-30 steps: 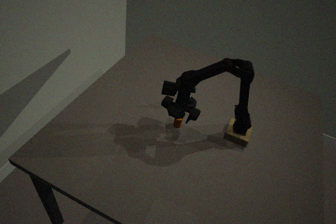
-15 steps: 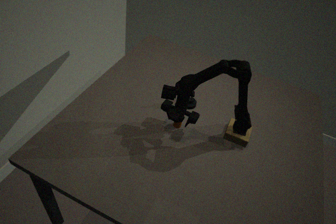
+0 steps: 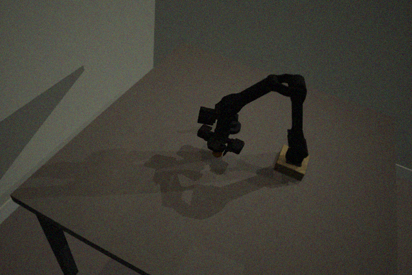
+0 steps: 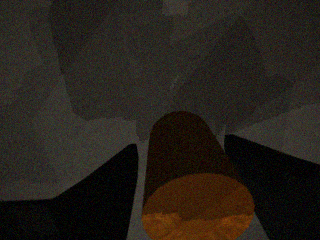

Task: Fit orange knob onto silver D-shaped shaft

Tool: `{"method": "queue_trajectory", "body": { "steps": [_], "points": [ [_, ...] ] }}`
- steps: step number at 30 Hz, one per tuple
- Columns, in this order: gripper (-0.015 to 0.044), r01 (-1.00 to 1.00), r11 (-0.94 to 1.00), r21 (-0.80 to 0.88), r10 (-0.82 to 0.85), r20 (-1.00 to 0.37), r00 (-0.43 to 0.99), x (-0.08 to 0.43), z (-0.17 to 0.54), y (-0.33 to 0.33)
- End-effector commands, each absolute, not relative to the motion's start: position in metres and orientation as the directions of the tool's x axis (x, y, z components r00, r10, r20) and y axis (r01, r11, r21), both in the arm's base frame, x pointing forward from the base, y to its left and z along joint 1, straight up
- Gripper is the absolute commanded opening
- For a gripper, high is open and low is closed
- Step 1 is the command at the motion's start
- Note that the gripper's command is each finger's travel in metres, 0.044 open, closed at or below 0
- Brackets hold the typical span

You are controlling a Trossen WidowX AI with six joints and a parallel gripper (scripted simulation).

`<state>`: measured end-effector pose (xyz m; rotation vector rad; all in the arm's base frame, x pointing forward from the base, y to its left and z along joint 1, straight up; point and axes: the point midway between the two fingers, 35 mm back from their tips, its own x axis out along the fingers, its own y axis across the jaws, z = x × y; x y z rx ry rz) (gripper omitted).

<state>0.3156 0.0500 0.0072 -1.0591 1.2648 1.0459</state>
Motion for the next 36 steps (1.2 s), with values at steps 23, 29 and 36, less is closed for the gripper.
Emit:
{"method": "queue_trajectory", "body": {
  "steps": [23,29,36],
  "points": [
    [0.0000,-0.976,0.210,-0.061,0.027,-0.997,0.068,0.332,0.082,0.051],
    [0.0000,-0.977,0.206,-0.047,0.018,-0.998,0.052,0.329,0.114,0.047],
    [0.0000,-0.979,0.202,-0.032,0.010,-0.999,0.034,0.322,0.147,0.041]
  ]
}}
